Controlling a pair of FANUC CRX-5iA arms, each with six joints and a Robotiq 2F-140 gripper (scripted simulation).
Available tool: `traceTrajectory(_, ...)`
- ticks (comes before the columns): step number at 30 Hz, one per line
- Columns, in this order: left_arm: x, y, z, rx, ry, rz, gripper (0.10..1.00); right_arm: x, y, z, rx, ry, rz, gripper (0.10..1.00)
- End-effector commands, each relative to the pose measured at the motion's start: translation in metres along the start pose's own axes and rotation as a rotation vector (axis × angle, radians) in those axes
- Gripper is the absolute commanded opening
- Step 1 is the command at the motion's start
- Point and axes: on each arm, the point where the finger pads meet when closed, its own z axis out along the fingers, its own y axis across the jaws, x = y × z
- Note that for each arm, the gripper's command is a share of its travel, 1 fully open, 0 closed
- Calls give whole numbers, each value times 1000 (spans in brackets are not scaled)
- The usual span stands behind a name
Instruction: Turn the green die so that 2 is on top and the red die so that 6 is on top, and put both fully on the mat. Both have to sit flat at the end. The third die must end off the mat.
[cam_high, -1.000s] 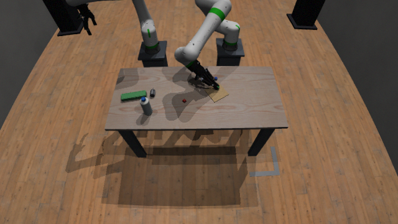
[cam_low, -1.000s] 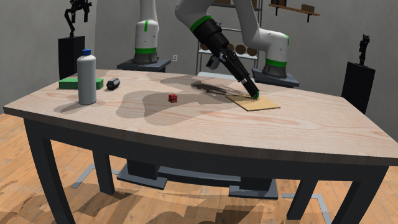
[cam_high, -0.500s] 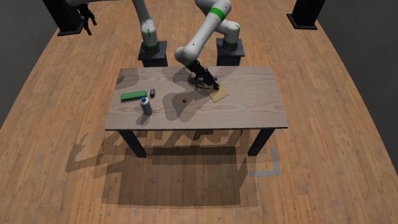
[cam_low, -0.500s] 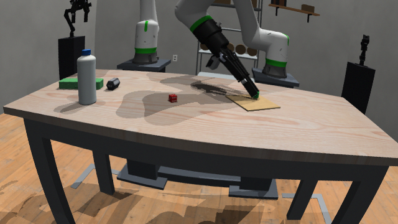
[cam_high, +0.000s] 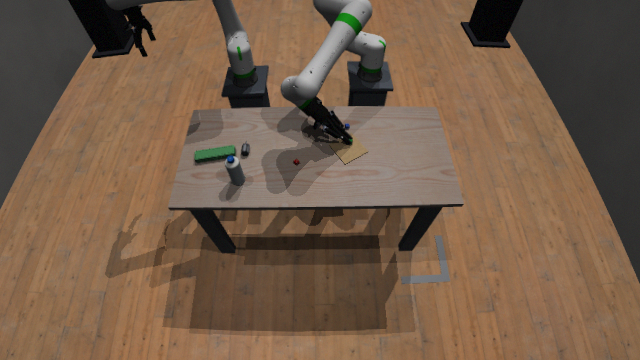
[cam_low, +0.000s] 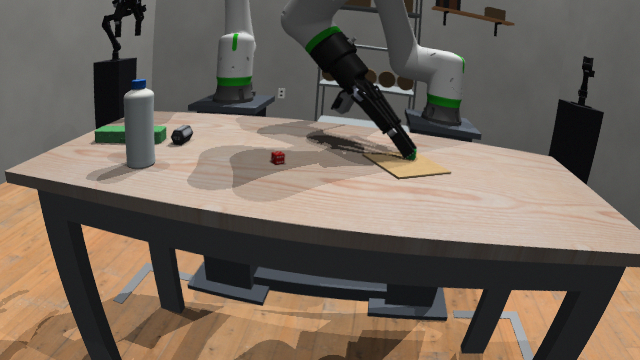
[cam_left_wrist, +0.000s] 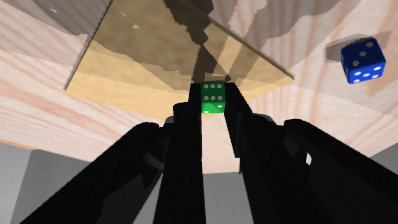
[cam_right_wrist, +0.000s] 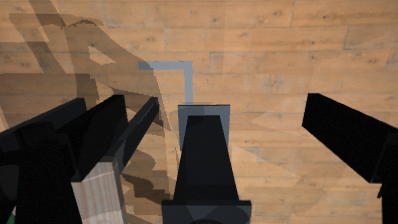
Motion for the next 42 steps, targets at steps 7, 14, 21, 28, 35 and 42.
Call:
traceTrajectory(7,0,-1,0,1,1,-1,184,0,0,-1,0,2,0,1000)
traceTrajectory(14,0,-1,0,1,1,-1,184,0,0,-1,0,2,0,1000)
traceTrajectory(21,0,-1,0,1,1,-1,184,0,0,-1,0,2,0,1000)
traceTrajectory(28,0,-1,0,1,1,-1,184,0,0,-1,0,2,0,1000)
traceTrajectory(35,0,-1,0,1,1,-1,184,0,0,-1,0,2,0,1000)
traceTrajectory(42,0,-1,0,1,1,-1,227,0,0,-1,0,2,0,1000)
